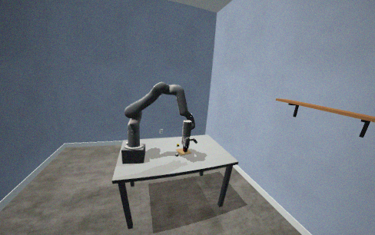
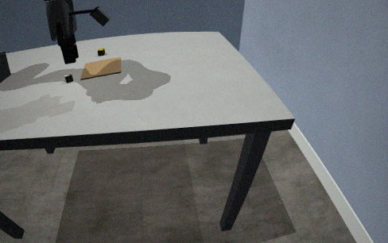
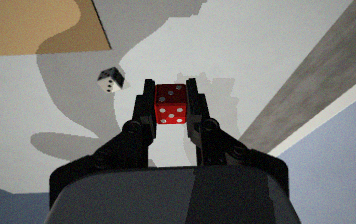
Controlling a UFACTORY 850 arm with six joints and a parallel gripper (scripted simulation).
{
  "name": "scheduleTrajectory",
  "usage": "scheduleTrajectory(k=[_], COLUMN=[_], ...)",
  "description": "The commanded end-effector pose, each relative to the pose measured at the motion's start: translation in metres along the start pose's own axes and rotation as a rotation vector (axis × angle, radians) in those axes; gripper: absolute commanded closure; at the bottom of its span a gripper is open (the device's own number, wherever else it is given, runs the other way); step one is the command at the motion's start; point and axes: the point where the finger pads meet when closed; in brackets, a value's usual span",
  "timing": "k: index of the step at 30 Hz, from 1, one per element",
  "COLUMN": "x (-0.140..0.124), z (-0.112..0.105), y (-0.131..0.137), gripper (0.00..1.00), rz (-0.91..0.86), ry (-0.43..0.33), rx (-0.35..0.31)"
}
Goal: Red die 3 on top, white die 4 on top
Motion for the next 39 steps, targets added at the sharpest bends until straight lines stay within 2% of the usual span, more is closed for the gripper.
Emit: scheduleTrajectory(k=[1, 4, 7, 9, 17, 28, 34, 39], x=[0.0019, 0.0025, 0.0025, 0.0033, 0.0046, 0.004, 0.0033, 0.0019], z=[0.0015, 0.0029, 0.0029, 0.0048, 0.0079, 0.0085, 0.0084, 0.0089], y=[-0.0014, -0.0024, -0.0024, -0.0039, -0.0062, -0.0069, -0.0066, -0.0054], gripper=[0.79, 0.79, 0.79, 0.79, 0.79, 0.79, 0.79, 0.79], rz=[-0.173, -0.267, -0.27, -0.406, -0.625, -0.65, -0.65, -0.647], ry=[0.014, 0.015, 0.015, 0.015, 0.015, 0.028, 0.104, 0.238], rx=[0.005, 0.005, 0.005, 0.004, 0.002, 0.012, 0.049, 0.106])
Point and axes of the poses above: the point where the finger pads meet when closed, its own z axis out along the fingers, its own y axis across the jaws, x = y × z, and after that the axes turned 5 degrees about z, right-handed
